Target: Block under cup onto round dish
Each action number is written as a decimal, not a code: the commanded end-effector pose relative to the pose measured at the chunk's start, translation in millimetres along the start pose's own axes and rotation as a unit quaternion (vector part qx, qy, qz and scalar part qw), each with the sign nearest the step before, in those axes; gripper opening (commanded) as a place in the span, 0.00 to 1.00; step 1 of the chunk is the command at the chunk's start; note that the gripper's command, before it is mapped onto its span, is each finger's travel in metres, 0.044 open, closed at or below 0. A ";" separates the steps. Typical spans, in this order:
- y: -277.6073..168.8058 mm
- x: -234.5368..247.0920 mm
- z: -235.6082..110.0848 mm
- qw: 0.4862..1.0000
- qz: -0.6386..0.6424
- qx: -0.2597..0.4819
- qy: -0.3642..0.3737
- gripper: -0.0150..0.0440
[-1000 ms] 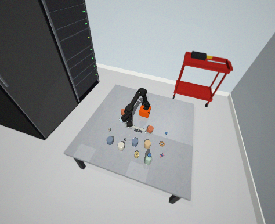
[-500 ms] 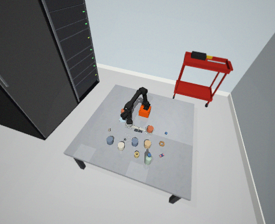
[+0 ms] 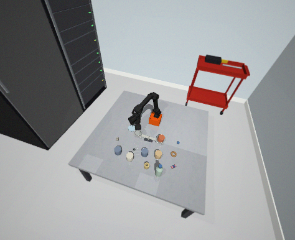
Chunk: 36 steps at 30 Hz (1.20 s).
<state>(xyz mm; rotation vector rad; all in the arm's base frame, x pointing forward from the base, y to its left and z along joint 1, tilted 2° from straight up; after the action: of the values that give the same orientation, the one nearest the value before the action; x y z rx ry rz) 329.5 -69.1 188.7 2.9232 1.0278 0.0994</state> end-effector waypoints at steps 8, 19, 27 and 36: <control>36.1 -66.7 49.4 1.000 0.004 0.001 -0.006 0.25; 48.4 -131.9 90.2 1.000 0.004 0.000 -0.009 0.25; 49.0 -132.9 111.2 1.000 0.004 0.000 -0.009 0.25; 48.1 -133.6 133.2 1.000 0.004 0.001 -0.009 0.25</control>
<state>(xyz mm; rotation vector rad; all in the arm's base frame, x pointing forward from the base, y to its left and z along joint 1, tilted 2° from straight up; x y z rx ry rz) 264.3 -192.0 53.6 2.9334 1.0091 0.0586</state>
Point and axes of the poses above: the point midway between the two fingers, 35 mm back from their tips, its own z axis out along the fingers, its own x axis across the jaws, y = z × x, the point moved 6 cm from there along -z, back along the fingers, and after that the axes turned 2 degrees about -z, right-handed, at the moved point
